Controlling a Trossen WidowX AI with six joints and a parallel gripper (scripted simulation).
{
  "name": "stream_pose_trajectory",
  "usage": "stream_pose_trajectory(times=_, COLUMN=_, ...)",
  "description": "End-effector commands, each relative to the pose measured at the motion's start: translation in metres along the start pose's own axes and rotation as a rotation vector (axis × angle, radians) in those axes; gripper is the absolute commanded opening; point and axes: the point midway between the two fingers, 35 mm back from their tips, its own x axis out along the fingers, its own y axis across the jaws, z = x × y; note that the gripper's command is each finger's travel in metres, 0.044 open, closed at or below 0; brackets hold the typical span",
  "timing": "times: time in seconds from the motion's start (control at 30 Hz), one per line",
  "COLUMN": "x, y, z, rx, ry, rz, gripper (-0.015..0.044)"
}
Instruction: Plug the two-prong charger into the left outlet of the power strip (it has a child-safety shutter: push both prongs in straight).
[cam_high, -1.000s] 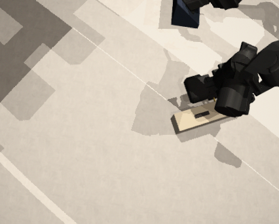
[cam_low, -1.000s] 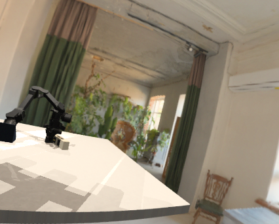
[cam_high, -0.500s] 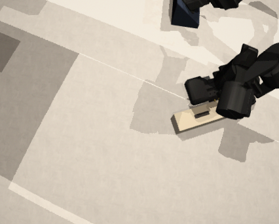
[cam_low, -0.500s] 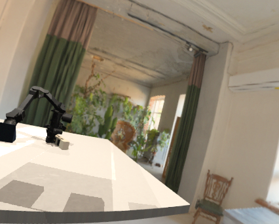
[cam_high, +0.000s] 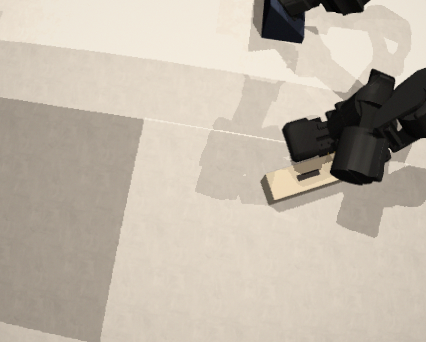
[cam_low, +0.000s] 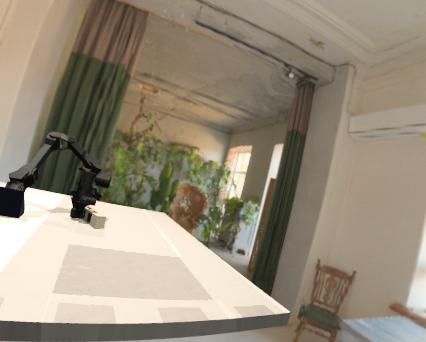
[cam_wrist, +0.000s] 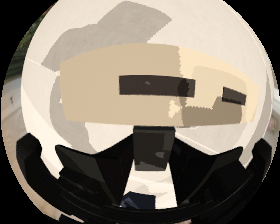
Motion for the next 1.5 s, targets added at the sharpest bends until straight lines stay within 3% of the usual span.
stream_pose_trajectory(times=0.0, x=-0.001, y=0.001, z=0.004, rx=-0.003, ry=-0.007, rz=0.001, gripper=0.0000)
stream_pose_trajectory(times=1.47, x=0.001, y=0.001, z=0.019, rx=-0.004, ry=-0.007, rz=0.001, gripper=0.0000)
